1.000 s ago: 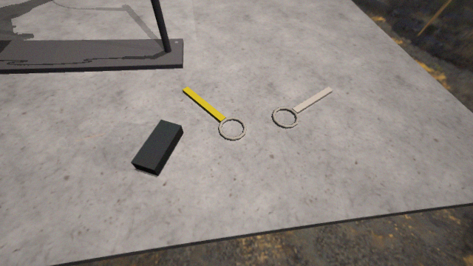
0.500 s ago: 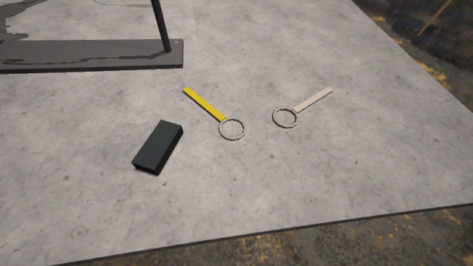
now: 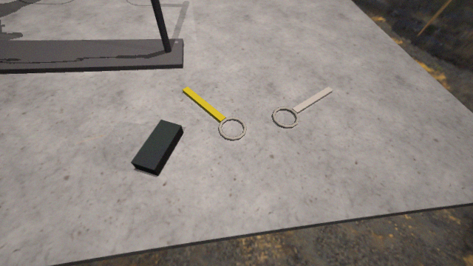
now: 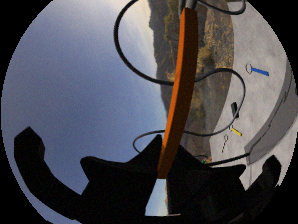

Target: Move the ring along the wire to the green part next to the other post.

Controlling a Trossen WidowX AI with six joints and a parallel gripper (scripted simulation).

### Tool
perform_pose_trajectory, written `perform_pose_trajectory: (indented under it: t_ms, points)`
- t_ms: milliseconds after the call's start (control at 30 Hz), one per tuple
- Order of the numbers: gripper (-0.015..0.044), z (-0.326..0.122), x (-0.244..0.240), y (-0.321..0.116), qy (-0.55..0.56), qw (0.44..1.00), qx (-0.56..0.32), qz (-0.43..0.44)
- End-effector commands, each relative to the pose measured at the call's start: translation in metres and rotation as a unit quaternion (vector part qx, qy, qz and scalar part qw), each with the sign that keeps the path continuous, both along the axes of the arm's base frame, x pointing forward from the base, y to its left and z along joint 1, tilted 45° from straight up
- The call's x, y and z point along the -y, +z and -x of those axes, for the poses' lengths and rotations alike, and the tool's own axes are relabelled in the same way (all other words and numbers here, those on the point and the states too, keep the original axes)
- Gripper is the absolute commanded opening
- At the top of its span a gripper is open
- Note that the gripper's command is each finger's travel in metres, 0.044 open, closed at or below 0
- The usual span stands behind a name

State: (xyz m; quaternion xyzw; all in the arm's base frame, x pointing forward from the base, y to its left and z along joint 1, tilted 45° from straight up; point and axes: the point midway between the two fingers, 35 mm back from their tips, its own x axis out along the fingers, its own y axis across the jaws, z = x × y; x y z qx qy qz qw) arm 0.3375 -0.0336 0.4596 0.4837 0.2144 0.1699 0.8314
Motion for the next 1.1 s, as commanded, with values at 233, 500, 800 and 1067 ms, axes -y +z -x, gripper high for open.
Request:
perform_pose_trajectory:
  t_ms: [233, 500, 800, 1067]
  points:
    - [-0.0150, 0.000, 0.003, -0.001, -0.003, 0.998, 0.007, 0.061]
    - [-0.0150, 0.000, 0.007, -0.006, -0.006, 0.994, 0.010, 0.110]
    - [-0.0150, -0.001, 0.012, -0.011, -0.009, 0.986, 0.012, 0.166]
    - [-0.0150, -0.001, 0.017, -0.016, -0.012, 0.975, 0.014, 0.220]
